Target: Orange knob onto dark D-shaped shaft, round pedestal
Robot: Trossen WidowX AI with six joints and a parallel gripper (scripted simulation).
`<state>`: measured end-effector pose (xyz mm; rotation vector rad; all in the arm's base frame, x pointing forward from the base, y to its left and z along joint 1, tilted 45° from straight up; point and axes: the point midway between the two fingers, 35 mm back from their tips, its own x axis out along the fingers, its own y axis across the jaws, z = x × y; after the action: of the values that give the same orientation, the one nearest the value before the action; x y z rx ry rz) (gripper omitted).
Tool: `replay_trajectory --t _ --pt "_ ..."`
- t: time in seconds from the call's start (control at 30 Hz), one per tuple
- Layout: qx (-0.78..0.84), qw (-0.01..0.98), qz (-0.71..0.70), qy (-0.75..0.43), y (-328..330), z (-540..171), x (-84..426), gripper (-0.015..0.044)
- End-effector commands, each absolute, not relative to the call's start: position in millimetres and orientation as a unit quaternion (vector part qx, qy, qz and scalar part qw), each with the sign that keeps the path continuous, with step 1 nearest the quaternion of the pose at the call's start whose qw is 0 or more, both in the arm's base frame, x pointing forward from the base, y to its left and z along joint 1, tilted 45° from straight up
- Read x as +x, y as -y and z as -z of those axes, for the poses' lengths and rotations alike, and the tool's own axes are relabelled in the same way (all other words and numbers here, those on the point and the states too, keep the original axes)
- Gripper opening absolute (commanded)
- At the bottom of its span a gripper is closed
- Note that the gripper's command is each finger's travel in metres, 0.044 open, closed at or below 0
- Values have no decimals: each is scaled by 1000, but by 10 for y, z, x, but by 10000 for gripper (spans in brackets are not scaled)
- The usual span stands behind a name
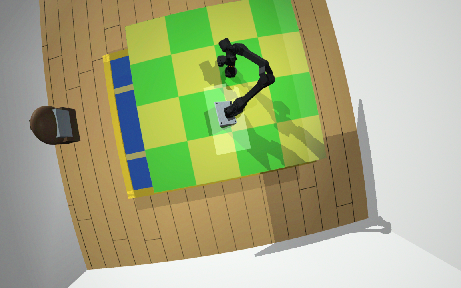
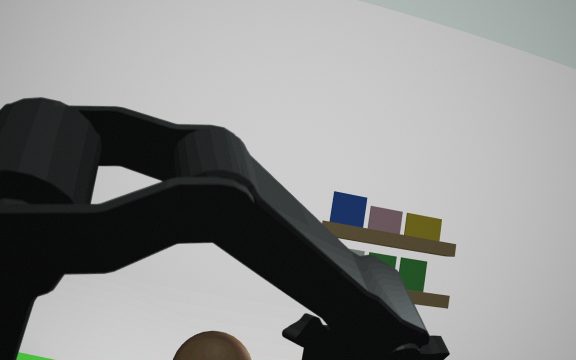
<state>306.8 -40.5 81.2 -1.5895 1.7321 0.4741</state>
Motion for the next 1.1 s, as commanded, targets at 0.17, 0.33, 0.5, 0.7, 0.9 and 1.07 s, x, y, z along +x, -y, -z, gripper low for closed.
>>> replay_trajectory --t 0.17,0.33,0.5,0.7,0.9,1.07 --pt "-629 347 -201 -666 377 -848 3068 0" --pt "-653 297 -252 -649 383 -839 3046 0" --pt "-654 297 -253 -649 403 -816 3033 0" --pt "-654 296 -253 -649 394 -804 2996 0" --pt "-654 296 -253 -649 401 -794 3007 0" --pt "-654 297 -253 -649 398 -802 3017 0"
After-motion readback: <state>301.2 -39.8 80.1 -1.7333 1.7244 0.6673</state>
